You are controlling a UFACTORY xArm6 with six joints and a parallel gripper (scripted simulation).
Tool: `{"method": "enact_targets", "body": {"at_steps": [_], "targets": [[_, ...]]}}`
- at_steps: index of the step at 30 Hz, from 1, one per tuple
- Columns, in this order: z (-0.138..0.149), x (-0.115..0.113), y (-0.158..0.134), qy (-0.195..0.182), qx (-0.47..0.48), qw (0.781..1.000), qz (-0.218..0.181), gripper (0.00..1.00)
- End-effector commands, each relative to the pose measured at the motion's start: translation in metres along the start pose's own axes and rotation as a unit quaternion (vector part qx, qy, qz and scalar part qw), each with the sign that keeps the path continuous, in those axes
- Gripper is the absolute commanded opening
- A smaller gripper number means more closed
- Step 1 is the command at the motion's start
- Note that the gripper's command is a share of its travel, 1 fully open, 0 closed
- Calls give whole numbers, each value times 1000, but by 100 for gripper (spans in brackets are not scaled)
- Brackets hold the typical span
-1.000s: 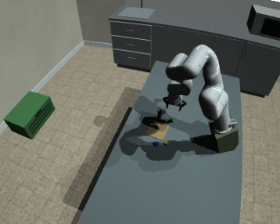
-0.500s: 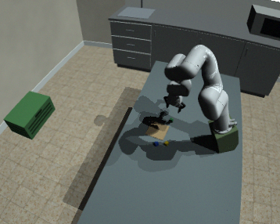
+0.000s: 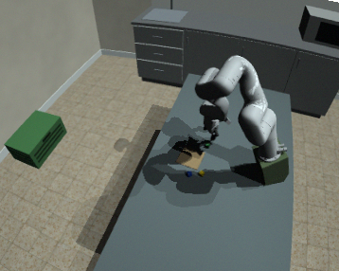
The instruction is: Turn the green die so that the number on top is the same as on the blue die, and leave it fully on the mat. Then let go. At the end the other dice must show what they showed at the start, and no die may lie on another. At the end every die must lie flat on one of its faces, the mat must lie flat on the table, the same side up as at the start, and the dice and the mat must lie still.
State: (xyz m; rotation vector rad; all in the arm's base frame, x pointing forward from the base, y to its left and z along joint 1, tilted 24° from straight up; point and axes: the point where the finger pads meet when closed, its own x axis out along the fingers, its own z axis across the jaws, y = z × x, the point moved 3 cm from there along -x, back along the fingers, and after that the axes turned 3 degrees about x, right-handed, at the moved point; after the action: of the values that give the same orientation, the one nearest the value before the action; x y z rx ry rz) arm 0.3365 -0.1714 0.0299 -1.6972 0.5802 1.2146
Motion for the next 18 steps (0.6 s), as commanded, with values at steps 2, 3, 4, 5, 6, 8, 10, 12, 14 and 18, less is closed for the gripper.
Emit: {"method": "enact_targets", "body": {"at_steps": [2,3,4,5,6,8,10,12,14,18], "targets": [[-1,4,-1,-4,66,998,6,100],[-1,4,-1,-3,67,998,6,100],[-1,7,-1,-3,113,994,7,100],[-1,9,0,-3,149,989,7,100],[-1,10,0,-3,156,988,7,100],[-1,12,0,-2,195,981,8,100],[-1,16,0,-1,253,967,8,100],[0,18,0,-1,282,960,9,100],[0,21,1,-1,313,950,9,100],[0,22,1,0,329,944,9,100]]}}
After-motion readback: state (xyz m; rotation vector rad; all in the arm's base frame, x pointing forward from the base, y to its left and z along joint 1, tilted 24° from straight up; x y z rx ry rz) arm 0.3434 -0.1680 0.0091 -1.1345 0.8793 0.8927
